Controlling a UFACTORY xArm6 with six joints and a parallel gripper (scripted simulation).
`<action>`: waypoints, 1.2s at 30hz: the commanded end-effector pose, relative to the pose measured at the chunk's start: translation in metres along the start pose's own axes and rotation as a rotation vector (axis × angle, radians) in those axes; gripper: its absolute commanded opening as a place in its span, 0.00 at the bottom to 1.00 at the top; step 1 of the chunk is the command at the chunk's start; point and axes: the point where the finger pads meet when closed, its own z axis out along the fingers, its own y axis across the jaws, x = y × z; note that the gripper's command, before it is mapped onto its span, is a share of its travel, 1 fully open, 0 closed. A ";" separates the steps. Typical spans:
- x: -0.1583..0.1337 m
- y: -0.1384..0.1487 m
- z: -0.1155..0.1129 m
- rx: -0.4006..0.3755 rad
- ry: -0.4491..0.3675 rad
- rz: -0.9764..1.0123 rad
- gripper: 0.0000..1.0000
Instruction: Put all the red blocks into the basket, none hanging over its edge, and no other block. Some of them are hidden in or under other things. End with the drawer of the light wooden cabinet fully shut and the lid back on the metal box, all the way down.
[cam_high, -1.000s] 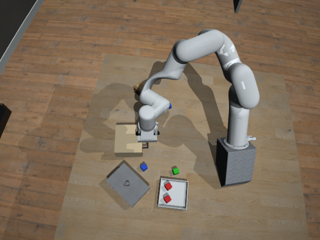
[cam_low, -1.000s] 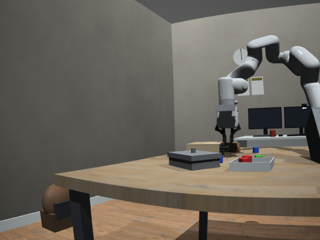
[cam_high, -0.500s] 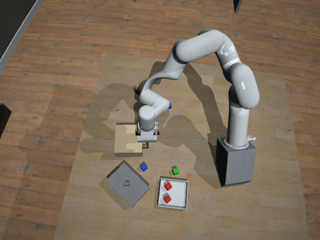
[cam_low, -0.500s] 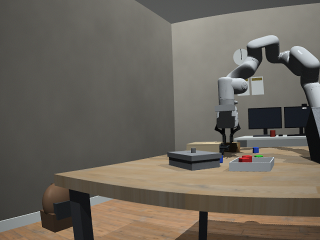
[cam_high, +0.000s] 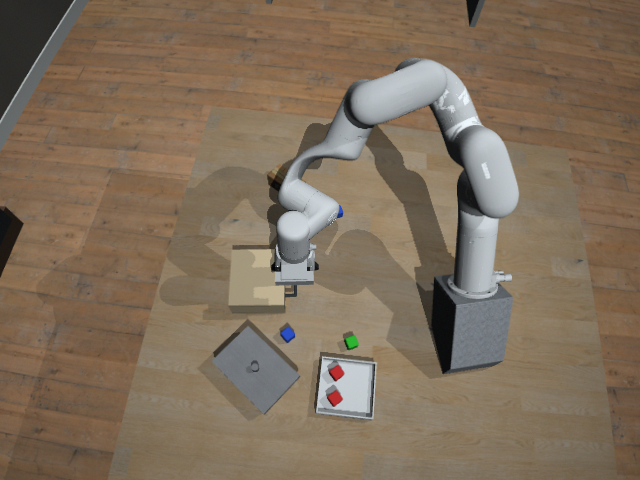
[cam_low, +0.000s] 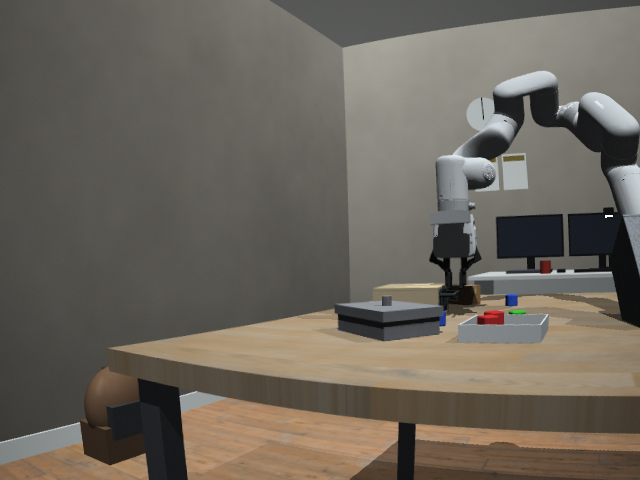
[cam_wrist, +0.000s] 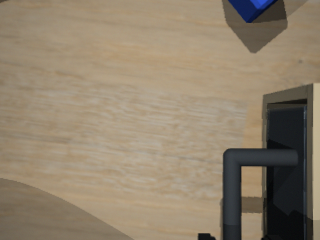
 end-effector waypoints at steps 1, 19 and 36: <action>0.000 0.001 0.001 -0.003 0.001 0.001 0.24; 0.000 0.001 0.013 -0.003 0.001 0.001 0.24; 0.000 0.001 0.023 -0.003 0.001 0.001 0.24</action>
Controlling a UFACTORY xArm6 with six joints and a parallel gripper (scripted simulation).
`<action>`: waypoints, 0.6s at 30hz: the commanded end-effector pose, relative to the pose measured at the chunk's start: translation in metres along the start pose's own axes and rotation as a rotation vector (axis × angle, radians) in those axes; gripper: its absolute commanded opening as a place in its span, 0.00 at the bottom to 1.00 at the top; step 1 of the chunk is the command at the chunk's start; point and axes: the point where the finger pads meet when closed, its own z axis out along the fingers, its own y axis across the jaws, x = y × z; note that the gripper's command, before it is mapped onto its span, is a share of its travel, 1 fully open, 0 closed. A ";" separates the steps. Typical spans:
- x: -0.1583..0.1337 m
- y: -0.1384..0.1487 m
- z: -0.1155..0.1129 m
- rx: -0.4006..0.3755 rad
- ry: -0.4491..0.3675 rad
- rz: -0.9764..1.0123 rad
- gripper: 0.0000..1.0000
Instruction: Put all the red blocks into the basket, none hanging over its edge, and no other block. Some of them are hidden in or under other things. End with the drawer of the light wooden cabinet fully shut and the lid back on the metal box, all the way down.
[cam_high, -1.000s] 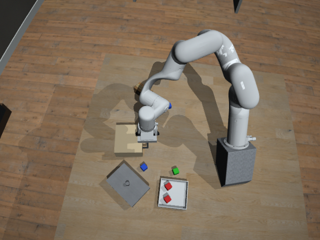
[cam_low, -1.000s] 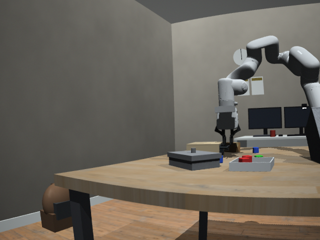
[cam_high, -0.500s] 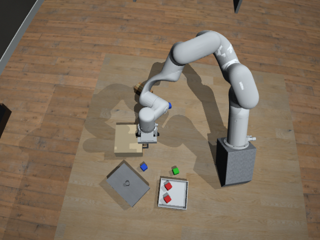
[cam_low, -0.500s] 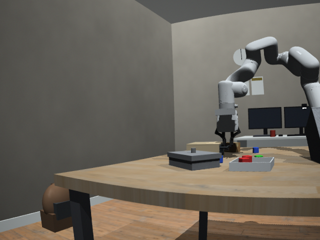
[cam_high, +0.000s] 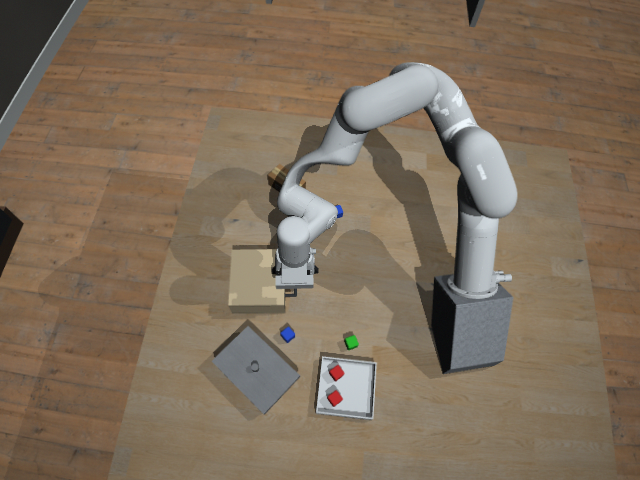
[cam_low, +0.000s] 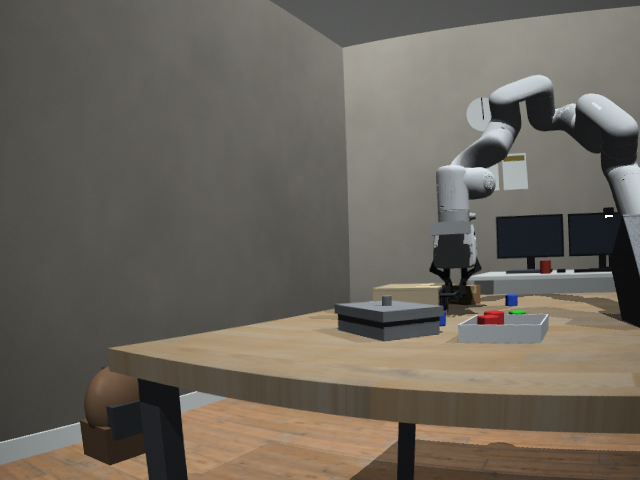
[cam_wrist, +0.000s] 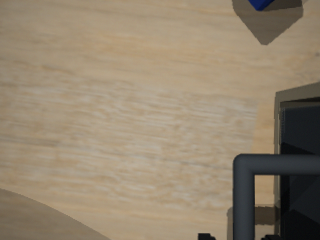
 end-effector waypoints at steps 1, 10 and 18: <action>0.000 0.001 -0.001 -0.003 0.001 0.001 0.24; 0.000 0.001 0.001 -0.003 0.001 0.001 0.24; 0.000 0.001 0.001 -0.003 0.001 0.001 0.24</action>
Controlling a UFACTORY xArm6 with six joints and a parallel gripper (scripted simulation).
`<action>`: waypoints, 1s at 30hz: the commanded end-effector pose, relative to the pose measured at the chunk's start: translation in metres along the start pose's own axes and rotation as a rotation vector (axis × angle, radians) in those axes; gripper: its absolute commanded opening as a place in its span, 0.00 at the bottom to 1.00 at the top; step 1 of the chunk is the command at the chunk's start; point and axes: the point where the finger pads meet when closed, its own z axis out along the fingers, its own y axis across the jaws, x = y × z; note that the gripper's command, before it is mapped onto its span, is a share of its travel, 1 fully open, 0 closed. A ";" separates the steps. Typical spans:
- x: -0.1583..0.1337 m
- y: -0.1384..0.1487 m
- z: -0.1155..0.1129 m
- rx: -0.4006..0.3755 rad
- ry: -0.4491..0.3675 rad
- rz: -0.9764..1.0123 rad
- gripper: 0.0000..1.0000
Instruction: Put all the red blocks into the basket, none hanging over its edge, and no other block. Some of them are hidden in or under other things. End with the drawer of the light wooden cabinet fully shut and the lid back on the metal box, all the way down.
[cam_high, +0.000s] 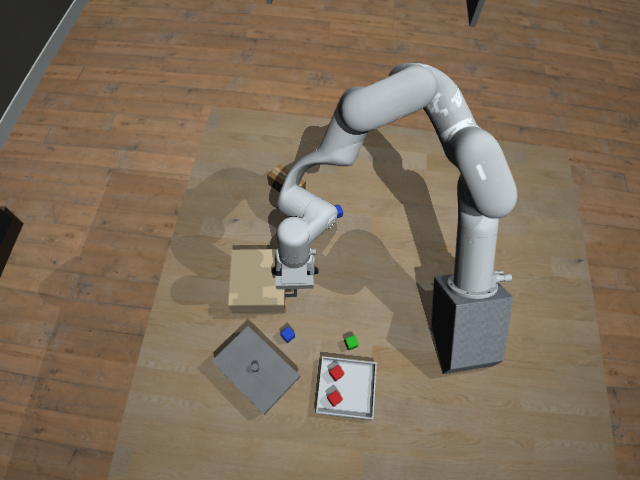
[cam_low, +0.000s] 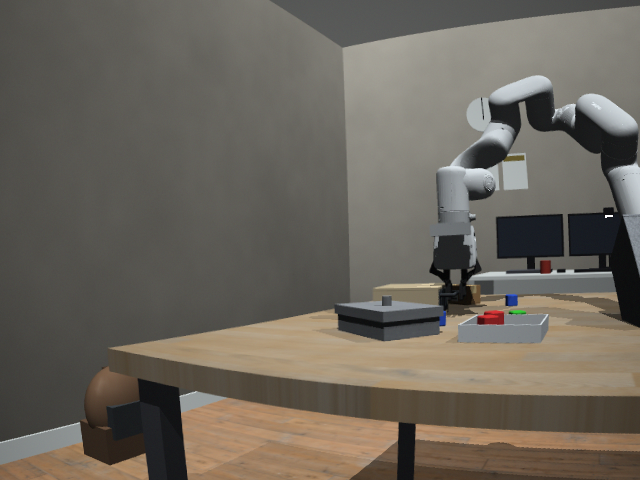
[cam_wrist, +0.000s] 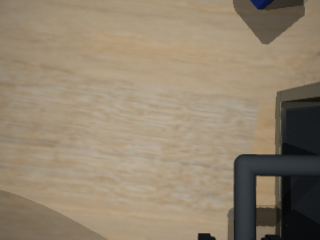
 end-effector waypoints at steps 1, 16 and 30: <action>0.000 0.001 -0.001 -0.003 0.001 0.001 0.24; 0.000 0.001 -0.001 -0.003 0.001 0.001 0.00; 0.000 0.001 -0.001 -0.003 0.001 0.001 0.00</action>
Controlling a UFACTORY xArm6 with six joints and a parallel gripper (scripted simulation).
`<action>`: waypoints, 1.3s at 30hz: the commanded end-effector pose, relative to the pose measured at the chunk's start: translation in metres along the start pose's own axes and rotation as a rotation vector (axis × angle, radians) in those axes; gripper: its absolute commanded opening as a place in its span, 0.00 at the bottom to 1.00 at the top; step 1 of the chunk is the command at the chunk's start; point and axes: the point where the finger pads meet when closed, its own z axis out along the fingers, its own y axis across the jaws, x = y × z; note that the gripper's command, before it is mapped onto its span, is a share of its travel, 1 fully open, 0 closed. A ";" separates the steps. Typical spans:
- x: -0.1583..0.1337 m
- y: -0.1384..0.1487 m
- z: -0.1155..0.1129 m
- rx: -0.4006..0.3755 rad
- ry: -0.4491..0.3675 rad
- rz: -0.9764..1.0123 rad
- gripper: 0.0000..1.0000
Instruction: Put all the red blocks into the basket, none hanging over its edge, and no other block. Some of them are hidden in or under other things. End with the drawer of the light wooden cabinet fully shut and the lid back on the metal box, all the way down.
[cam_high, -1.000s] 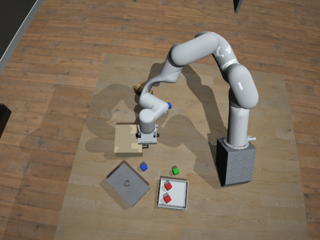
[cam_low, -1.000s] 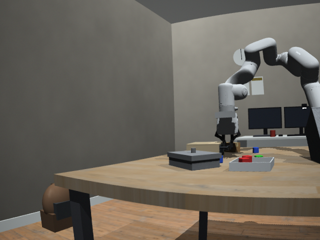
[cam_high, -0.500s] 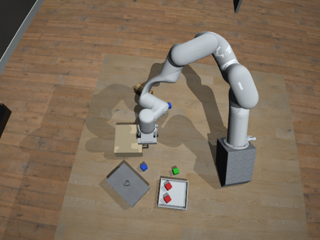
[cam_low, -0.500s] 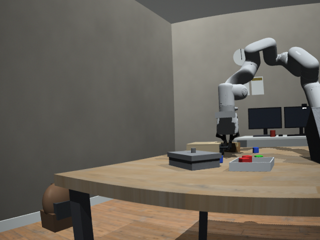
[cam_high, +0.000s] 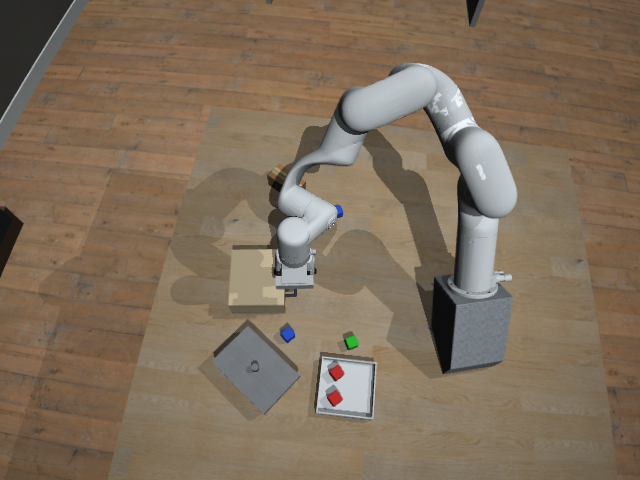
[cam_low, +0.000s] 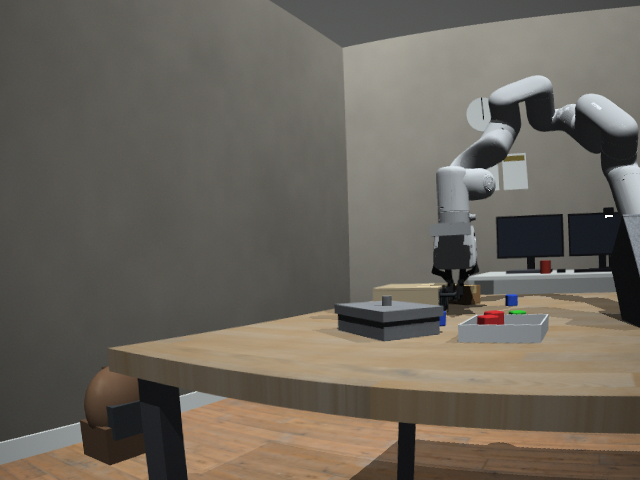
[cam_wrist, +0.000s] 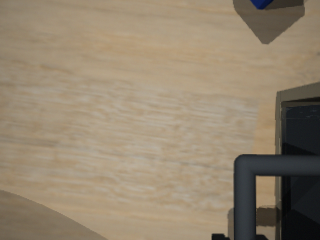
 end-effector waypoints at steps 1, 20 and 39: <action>0.000 0.001 -0.001 -0.003 0.001 0.001 0.00; 0.000 0.000 -0.001 -0.003 0.001 0.001 0.00; 0.000 -0.021 -0.001 -0.003 0.001 0.001 0.00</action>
